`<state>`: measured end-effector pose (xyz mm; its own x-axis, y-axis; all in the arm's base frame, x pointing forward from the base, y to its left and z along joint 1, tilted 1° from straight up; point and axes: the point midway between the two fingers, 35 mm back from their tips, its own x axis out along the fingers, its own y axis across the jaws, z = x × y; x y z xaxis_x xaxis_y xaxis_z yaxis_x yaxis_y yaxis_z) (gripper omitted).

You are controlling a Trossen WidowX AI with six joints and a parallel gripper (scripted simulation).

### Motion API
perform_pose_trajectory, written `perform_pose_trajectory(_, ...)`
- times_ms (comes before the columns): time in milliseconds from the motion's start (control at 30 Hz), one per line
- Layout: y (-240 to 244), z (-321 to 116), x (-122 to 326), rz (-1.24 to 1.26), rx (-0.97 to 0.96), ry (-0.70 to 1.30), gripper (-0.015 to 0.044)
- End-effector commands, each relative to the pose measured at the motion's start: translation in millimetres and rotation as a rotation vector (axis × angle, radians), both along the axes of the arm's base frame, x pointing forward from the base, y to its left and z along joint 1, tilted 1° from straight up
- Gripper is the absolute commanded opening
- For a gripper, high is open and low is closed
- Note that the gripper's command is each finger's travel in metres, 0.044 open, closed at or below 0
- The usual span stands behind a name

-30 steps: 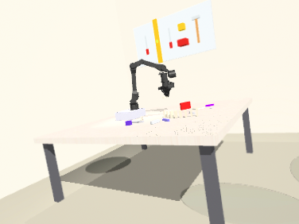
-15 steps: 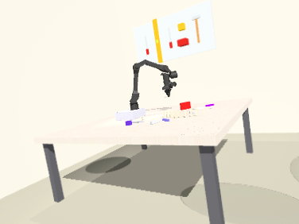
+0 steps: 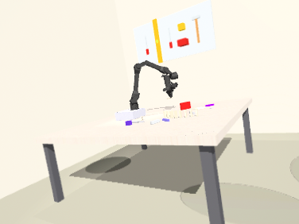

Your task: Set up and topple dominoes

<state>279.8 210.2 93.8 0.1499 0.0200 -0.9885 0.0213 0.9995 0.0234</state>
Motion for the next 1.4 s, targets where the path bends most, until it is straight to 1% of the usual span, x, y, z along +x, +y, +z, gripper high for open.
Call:
perform_pose_trajectory(0,6,-15,6,0.039,-0.020,-0.054,0.0107)
perform_pose_trajectory(667,42,-57,35,0.180,-0.054,-0.454,0.0107)
perform_pose_trajectory(1033,52,-66,39,0.217,-0.077,-0.663,0.0107)
perform_pose_trajectory(1367,57,-68,32,0.218,-0.085,-0.840,0.0107)
